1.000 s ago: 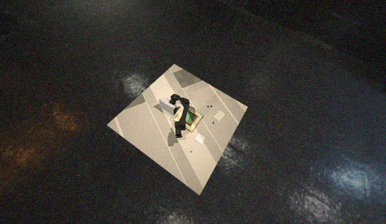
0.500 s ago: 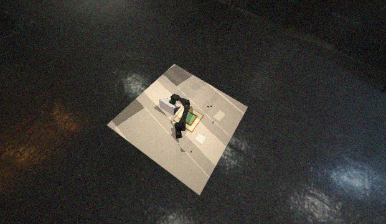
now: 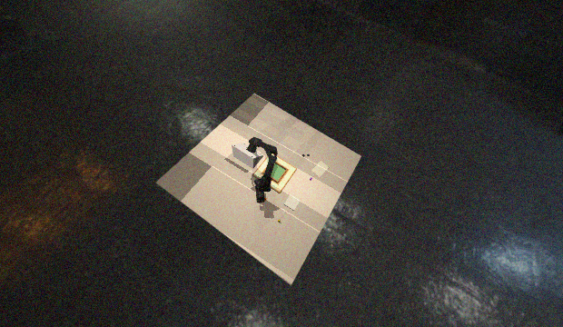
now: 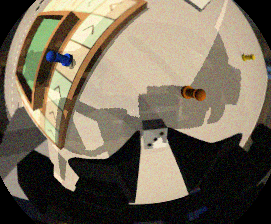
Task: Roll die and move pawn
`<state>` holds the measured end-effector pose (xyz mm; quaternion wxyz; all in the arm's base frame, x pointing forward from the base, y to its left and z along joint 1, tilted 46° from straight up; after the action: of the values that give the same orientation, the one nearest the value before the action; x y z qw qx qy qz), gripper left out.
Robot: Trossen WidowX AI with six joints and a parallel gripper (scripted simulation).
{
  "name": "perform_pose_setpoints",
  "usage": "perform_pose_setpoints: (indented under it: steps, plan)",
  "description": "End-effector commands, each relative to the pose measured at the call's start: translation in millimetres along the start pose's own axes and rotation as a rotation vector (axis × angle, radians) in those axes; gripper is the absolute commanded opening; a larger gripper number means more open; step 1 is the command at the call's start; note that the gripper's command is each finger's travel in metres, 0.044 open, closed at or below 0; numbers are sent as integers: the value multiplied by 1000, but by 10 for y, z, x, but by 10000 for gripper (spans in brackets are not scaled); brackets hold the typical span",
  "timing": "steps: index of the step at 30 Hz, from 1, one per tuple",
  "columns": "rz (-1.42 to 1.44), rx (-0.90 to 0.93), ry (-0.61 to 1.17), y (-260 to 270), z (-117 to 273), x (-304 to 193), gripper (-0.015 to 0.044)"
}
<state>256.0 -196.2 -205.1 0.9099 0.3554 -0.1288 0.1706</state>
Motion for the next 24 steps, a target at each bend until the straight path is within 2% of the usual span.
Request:
perform_pose_setpoints:
  steps: [1, 5, 8, 24]
  plan:
    - [-3, -1, -6, -1, -5, 7, 104]
    - [-3, -1, -6, -1, -5, 7, 78]
    - [-3, -1, -6, -10, 35, 7, 0]
    - [-6, -5, -3, -47, 1069, -81, 0]
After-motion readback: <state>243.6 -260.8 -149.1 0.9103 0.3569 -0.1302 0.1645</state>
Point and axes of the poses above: the point midway between the two fingers, 35 mm back from their tips, its own z axis back along the fingers, its own y axis across the jaws, x = y × z, the point moved 1 cm from there along z, back along the fingers, and after that the axes turned 13 degrees about -z, right-handed, at the moved point
